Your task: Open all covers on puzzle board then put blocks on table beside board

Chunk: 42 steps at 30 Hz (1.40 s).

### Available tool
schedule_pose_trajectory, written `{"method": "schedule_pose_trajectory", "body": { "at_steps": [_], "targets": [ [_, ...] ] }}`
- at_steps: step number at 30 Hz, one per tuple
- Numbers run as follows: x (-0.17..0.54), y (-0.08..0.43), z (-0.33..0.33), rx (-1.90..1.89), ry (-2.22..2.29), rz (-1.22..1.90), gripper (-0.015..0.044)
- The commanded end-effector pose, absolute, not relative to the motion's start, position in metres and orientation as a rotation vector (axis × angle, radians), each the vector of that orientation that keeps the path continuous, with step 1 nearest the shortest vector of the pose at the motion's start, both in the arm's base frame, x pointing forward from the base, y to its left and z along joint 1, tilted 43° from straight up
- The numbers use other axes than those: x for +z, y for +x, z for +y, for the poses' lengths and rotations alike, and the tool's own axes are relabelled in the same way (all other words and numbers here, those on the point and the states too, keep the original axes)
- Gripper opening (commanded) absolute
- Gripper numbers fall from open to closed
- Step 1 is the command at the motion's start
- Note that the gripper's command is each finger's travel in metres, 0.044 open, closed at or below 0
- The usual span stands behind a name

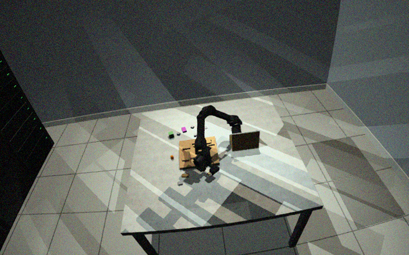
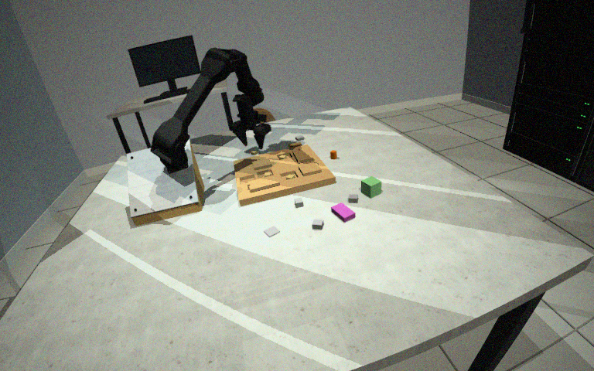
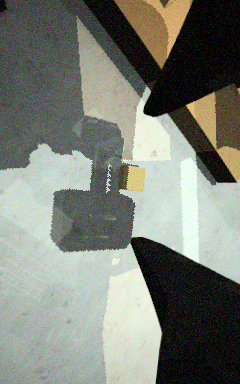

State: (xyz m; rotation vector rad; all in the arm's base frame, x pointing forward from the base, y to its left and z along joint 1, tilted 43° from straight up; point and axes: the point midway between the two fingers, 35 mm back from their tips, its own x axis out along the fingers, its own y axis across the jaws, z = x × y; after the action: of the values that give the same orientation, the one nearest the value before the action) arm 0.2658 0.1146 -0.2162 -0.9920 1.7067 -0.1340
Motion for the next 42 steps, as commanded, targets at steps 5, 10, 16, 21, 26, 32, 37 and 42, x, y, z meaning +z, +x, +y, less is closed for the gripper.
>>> {"method": "schedule_pose_trajectory", "body": {
  "at_steps": [5, 10, 16, 21, 26, 32, 37, 42],
  "targets": [
    [-0.199, 0.267, 0.131, -0.136, -0.986, 1.709, 0.0440],
    [-0.186, 0.267, 0.141, -0.136, -0.987, 1.710, 0.0440],
    [-0.175, 0.266, 0.151, -0.136, -0.989, 1.711, 0.0440],
    [-0.160, 0.274, 0.138, -0.196, -0.927, 1.692, 0.0309],
    [-0.138, 0.284, 0.119, -0.283, -0.838, 1.663, 0.0177],
    [-0.113, 0.292, 0.095, -0.386, -0.735, 1.624, 0.0020],
    [-0.092, 0.295, 0.073, -0.472, -0.650, 1.588, 0.0000],
    [-0.073, 0.295, 0.050, -0.558, -0.567, 1.548, 0.0000]
  ]
}}
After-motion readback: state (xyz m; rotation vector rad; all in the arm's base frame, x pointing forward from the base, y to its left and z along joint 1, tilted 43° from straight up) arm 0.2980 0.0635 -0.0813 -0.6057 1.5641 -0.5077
